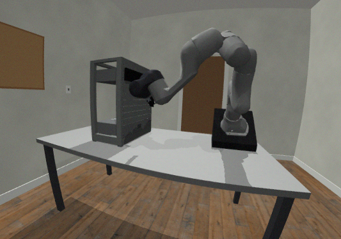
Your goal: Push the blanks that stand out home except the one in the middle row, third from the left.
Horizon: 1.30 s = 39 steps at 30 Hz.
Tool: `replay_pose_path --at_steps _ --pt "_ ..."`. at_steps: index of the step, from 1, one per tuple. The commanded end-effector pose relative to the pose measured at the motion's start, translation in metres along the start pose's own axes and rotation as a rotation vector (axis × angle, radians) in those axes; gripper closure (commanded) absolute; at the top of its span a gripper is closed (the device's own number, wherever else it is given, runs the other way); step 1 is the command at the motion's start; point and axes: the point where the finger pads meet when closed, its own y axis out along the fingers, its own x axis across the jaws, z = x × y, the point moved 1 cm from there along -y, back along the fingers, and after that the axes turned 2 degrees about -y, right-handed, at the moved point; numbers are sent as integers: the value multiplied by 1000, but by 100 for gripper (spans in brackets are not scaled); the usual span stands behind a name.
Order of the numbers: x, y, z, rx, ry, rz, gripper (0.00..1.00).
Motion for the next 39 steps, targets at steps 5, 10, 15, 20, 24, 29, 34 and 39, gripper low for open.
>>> replay_pose_path --at_steps 5,10,15,20,24,29,34,39 --pt "0 0 0 2 0 -2 0" --pt "0 1 2 6 1 -9 0" --pt "0 1 3 12 1 -17 0" --pt "0 3 7 25 3 -36 0" --pt "-1 5 11 39 5 -60 0" --pt "0 7 18 62 9 -100 0" --pt "0 8 22 78 13 -131 0" --pt "0 10 31 107 22 -195 0"
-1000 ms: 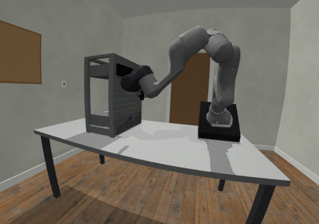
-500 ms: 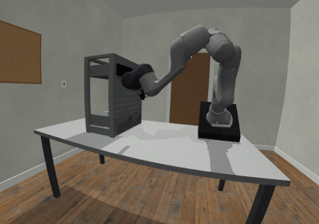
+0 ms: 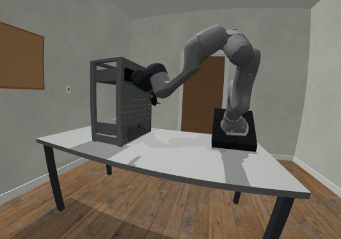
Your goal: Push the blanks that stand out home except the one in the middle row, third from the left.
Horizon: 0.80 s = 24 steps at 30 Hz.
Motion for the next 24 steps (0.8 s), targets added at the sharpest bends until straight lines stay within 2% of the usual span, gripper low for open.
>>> replay_pose_path --at_steps 1,7,9,11,17,24 --pt "2 2 5 21 -24 -60 0" --pt "3 3 16 57 -7 -163 0" --pt "3 3 16 57 -7 -163 0" --pt "3 3 19 67 1 -203 0" --pt "5 0 28 92 29 -342 0" --pt "7 -9 33 103 78 -534 0"
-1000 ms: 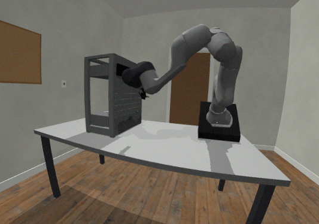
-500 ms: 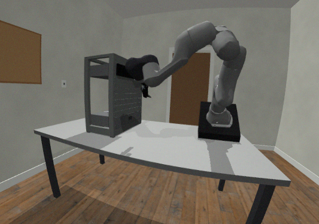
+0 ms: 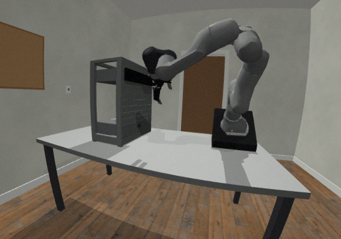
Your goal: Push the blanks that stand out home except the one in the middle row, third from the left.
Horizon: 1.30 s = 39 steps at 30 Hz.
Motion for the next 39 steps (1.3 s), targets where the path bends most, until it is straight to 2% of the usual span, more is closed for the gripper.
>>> replay_pose_path --at_steps 1,2,9,17,19,21,25,34,36,39 --pt "8 -3 0 3 -66 -104 0" --pt "8 -3 0 3 -66 -104 0" --pt "13 -19 1 -11 -14 -328 0" --pt "12 -44 -7 -60 58 -582 0" --pt "12 -44 -7 -60 58 -582 0" --pt "10 -53 -10 -78 81 -654 0" --pt "3 -69 -18 -122 133 -793 0" --pt "-26 -100 -37 -229 268 -1071 0" --pt "-26 -100 -37 -229 268 -1071 0" --pt "-41 -109 -45 -271 328 -1166 0"
